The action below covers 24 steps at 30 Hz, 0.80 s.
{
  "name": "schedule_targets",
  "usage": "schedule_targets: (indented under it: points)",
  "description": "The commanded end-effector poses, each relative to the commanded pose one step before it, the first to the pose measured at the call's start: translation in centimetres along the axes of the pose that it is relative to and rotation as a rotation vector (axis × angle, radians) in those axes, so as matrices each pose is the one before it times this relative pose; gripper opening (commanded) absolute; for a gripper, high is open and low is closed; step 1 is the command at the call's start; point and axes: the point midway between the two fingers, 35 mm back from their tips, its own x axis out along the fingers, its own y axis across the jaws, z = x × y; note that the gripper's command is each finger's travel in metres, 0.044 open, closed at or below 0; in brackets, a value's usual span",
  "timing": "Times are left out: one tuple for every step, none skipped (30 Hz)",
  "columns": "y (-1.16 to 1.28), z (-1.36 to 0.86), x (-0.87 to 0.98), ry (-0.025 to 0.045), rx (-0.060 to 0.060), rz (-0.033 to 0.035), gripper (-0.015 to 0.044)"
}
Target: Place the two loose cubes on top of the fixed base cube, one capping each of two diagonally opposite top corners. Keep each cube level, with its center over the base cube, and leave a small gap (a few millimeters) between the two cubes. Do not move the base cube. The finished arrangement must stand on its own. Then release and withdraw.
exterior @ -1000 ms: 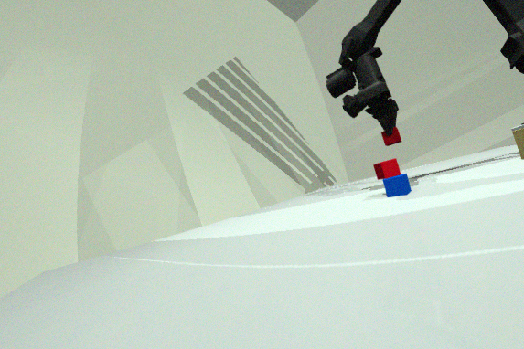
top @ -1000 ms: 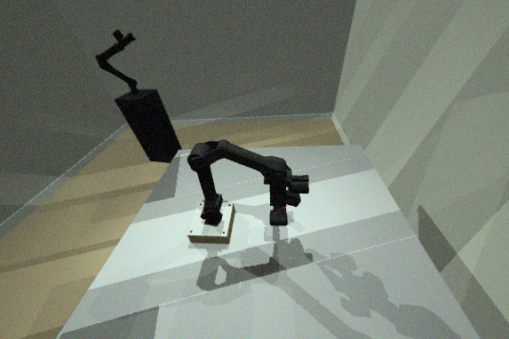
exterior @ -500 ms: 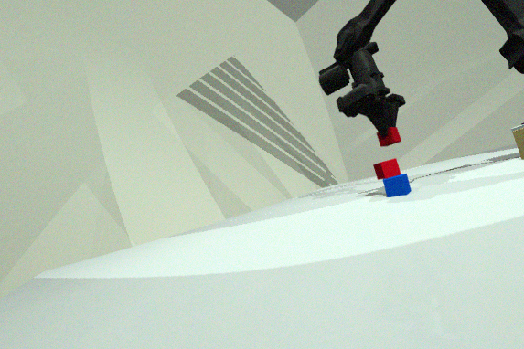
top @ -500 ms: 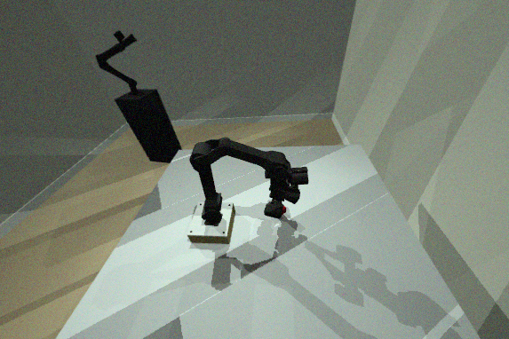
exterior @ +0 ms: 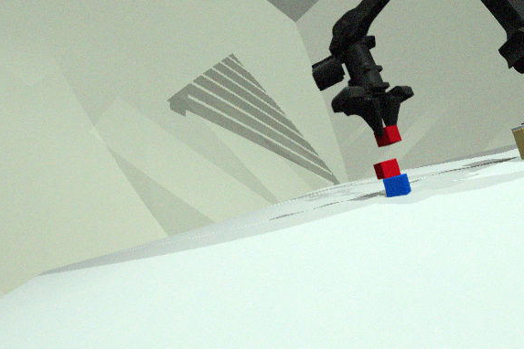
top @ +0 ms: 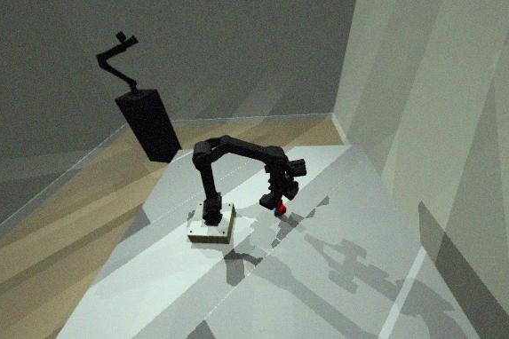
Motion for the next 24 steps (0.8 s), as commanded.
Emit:
schedule_targets:
  points:
    - [0.833,-0.543,0.053,-0.0063,0.0807,-0.00211,0.0105]
    - [0.162,-0.156,0.011,-0.00028,0.0183,-0.00011,0.0105]
    - [0.158,-0.16,0.011,-0.00029,0.0183,-0.0001,0.0105]
    - [0.154,-0.164,0.011,-0.0003,0.0183,-0.00009,0.0105]
    - [0.149,-0.168,0.011,-0.0003,0.0183,-0.00008,0.0105]
    - [0.145,-0.172,0.011,-0.00031,0.0183,-0.00007,0.0105]
    - [0.141,-0.176,0.011,-0.00031,0.0183,-0.00006,0.0105]
    - [0.136,-0.18,0.011,-0.00031,0.0183,-0.00004,0.0105]
    - [0.131,-0.183,0.01,-0.00032,0.0183,-0.00003,0.0105]
    - [0.127,-0.187,0.01,-0.00032,0.0183,-0.00002,0.0105]
    - [0.122,-0.19,0.01,-0.00032,0.0183,-0.00001,0.0105]
    - [0.117,-0.193,0.01,-0.00033,0.0183,0.0,0.0105]
    - [0.112,-0.196,0.01,-0.00033,0.0183,0.00002,0.0105]
    - [0.107,-0.199,0.01,-0.00033,0.0183,0.00003,0.0105]
    - [0.102,-0.202,0.01,-0.00033,0.0183,0.00004,0.0105]
    - [0.097,-0.205,0.01,-0.00033,0.0183,0.00005,0.0105]
    - [0.076,-0.172,0.008,-0.00027,0.0152,0.00005,0.0105]
    - [0.043,-0.104,0.005,-0.00016,0.0091,0.00004,0.0105]
    - [0.014,-0.035,0.002,-0.00005,0.003,0.00001,0.0105]
    - [0.0,0.0,0.0,0.0,0.0,0.0,0.0105]
    - [0.0,0.0,0.0,0.0,0.0,0.0,0.0105]
    - [0.0,0.0,0.0,0.0,0.0,0.0,0.0105]
    - [0.0,0.0,0.049,0.00002,0.0,0.0,0.0105]
    - [-0.001,0.0,0.147,0.00006,0.0001,-0.00001,0.0105]
